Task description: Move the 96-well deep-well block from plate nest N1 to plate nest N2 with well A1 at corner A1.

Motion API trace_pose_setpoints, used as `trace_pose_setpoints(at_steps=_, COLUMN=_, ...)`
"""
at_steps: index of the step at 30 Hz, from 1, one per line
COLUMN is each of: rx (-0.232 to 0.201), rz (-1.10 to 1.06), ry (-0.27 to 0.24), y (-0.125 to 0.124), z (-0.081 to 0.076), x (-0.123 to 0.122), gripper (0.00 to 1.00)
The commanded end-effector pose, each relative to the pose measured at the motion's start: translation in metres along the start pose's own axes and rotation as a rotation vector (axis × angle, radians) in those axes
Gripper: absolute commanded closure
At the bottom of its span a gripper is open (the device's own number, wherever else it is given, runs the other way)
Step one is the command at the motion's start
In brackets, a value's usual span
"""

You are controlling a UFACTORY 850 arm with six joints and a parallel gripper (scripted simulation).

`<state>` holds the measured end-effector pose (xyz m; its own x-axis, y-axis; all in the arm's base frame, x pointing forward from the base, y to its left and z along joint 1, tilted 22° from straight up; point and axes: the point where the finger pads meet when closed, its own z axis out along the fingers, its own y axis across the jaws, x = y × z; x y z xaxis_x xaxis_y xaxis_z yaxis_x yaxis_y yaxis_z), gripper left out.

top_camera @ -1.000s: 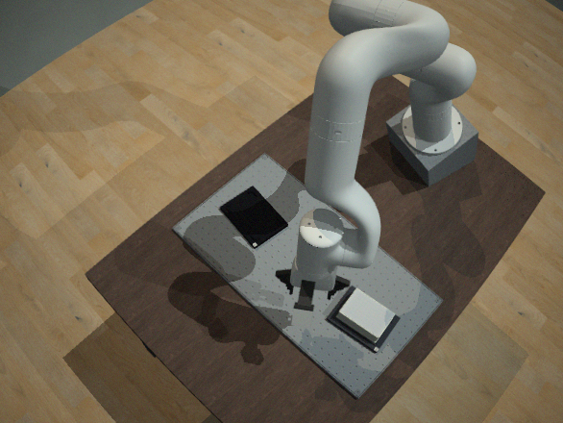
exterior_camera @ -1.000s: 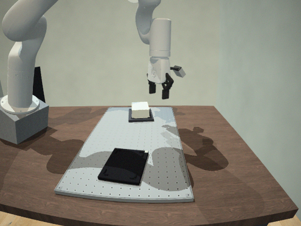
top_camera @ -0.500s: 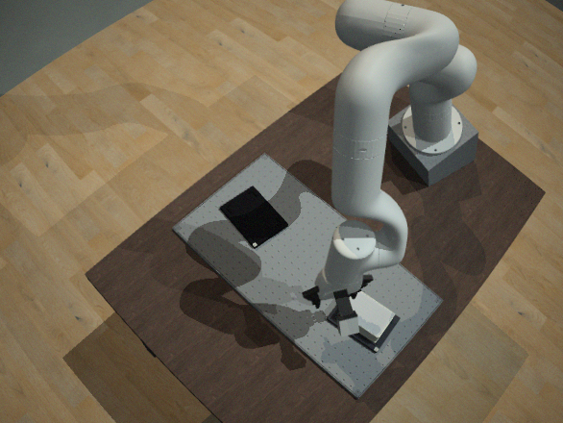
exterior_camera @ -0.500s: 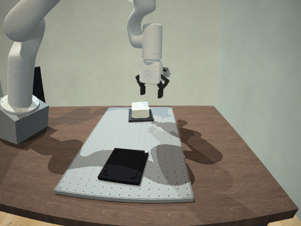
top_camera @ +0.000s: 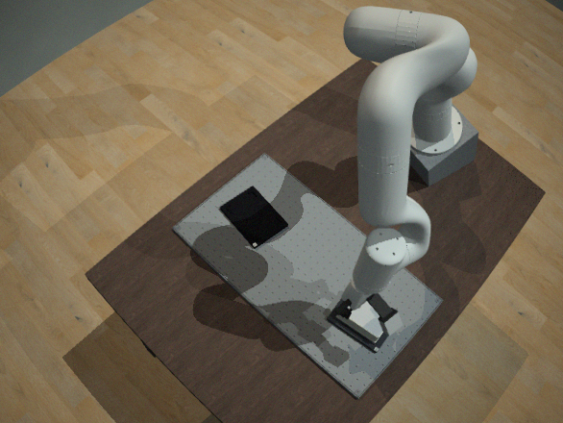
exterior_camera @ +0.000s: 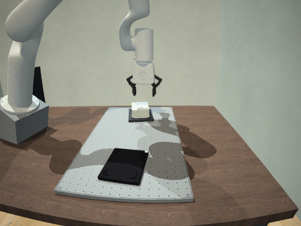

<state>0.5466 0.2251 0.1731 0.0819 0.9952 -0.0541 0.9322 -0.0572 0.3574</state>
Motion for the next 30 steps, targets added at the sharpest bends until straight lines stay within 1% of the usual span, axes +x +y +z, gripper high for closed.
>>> trace_pose_setpoints(at_steps=1, rx=-0.01, rz=-0.12, ry=0.003, y=-0.012, z=0.002, x=0.013, gripper=0.0)
trace_pose_setpoints(at_steps=5, rx=-0.015, rz=-0.247, ry=0.006, y=-0.026, z=0.005, x=0.026, gripper=0.0)
trace_pose_setpoints(at_steps=20, rx=-0.015, rz=-0.247, ry=0.006, y=-0.026, z=0.005, x=0.026, gripper=0.0)
trace_pose_setpoints(at_steps=27, rx=-0.015, rz=-0.247, ry=0.006, y=-0.026, z=0.017, x=0.026, gripper=0.0)
trace_pose_setpoints(at_steps=30, rx=-0.015, rz=-0.247, ry=0.006, y=-0.026, z=0.018, x=0.026, gripper=0.0)
